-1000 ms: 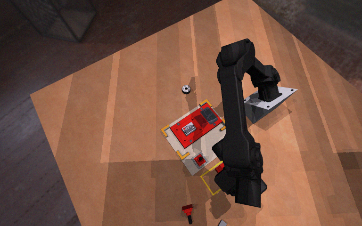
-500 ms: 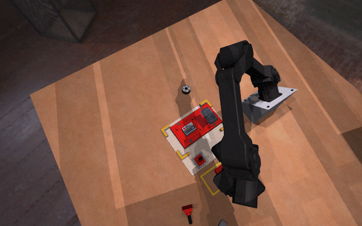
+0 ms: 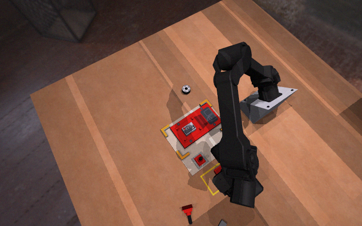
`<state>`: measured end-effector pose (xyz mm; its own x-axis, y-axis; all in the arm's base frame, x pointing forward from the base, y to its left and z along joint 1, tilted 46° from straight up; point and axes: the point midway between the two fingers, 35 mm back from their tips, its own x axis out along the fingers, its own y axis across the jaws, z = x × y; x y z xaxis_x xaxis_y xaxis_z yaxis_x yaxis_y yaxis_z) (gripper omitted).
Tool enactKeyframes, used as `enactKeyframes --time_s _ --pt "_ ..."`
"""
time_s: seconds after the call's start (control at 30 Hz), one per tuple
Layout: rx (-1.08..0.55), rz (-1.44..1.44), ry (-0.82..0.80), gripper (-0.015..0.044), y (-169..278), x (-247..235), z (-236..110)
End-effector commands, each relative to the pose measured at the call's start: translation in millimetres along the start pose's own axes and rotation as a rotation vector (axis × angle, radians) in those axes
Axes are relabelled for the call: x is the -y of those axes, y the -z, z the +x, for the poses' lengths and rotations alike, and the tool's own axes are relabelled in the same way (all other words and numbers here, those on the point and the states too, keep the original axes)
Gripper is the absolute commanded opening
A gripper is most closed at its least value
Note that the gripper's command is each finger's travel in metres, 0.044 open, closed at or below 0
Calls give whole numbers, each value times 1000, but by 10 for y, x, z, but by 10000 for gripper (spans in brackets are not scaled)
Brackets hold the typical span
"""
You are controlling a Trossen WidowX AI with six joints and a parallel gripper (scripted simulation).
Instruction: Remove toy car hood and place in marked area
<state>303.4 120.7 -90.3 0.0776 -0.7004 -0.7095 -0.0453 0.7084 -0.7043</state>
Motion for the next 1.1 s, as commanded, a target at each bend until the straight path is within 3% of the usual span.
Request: enactKeyframes --time_s 0.0,1.07 --pt "-3 -12 8 0 24 12 53" --pt "-3 -12 10 0 31 22 309"
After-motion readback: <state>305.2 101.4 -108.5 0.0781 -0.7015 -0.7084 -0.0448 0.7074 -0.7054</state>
